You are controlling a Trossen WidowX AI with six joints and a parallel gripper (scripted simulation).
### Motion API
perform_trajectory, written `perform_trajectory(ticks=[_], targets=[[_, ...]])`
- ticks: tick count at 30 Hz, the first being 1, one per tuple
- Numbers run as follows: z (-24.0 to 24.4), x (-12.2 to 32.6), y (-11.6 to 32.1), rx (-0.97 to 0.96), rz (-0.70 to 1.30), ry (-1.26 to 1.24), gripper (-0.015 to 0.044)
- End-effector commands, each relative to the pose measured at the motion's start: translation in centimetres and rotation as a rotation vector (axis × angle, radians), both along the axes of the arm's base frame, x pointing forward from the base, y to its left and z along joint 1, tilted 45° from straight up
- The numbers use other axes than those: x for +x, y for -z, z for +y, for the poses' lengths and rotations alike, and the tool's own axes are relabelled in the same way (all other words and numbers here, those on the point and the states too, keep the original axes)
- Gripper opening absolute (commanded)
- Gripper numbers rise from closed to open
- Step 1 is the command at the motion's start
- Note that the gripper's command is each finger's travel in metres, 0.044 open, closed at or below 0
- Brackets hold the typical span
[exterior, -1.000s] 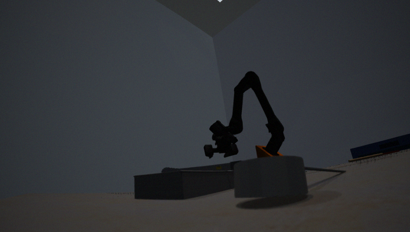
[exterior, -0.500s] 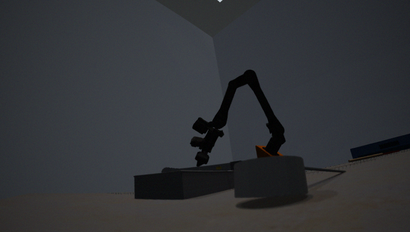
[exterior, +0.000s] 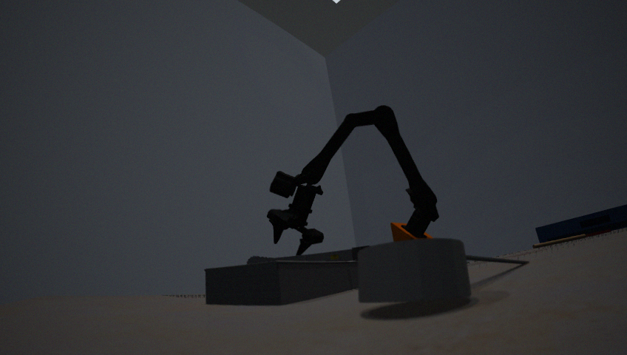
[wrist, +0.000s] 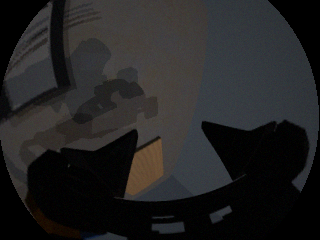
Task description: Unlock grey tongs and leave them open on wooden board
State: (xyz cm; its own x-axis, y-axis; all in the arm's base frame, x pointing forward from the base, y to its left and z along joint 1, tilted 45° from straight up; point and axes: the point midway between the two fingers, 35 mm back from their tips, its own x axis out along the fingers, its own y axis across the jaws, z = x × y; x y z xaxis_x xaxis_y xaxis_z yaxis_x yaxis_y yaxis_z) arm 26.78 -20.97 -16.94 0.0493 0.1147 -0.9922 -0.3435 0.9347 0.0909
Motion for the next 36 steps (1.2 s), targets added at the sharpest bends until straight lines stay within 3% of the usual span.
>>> perform_trajectory(ticks=[1,13,19,25,36], targets=[[3.9,5.6,-3.0,0.148,-0.153,-0.552,0.0440],[10.8,11.2,-8.6,0.306,-0.436,-1.218,0.0440],[12.6,12.2,-9.9,0.325,-0.491,-1.343,0.0440],[16.4,13.5,-12.7,0.406,-0.732,-1.676,0.0440],[16.9,13.0,-13.1,0.416,-0.769,-1.719,0.0440]])
